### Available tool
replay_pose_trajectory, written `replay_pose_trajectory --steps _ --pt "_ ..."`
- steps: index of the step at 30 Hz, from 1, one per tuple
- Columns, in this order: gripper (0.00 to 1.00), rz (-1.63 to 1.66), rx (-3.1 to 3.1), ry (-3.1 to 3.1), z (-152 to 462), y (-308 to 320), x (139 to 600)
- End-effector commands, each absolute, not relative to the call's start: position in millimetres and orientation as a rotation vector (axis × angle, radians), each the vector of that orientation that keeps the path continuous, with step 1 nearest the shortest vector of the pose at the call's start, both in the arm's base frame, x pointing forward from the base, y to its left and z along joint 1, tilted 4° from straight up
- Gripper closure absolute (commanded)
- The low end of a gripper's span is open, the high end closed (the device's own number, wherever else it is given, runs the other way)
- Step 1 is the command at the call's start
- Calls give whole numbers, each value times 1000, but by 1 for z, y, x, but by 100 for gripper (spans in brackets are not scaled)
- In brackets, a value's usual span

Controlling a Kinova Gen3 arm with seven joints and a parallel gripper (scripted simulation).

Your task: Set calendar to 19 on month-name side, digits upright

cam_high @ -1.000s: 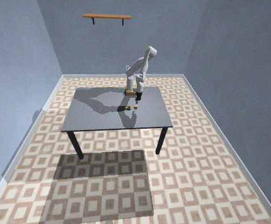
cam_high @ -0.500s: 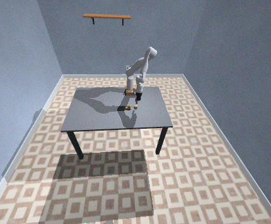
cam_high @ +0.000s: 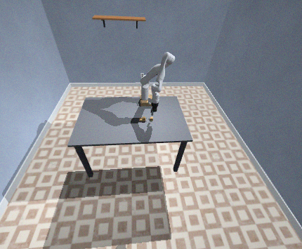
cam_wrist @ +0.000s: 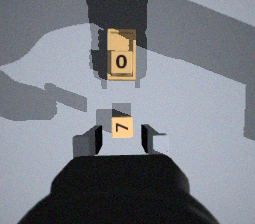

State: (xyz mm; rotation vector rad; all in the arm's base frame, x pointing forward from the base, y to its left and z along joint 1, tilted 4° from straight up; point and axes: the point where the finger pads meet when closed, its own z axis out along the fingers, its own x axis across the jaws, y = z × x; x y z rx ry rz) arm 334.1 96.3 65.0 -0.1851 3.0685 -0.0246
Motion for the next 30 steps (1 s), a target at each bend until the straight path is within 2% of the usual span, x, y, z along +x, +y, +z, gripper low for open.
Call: replay_pose_trajectory --steps 1,30 --pt "13 -23 -185 3067 65 96 334" --pt "13 -23 -186 3067 56 96 335"
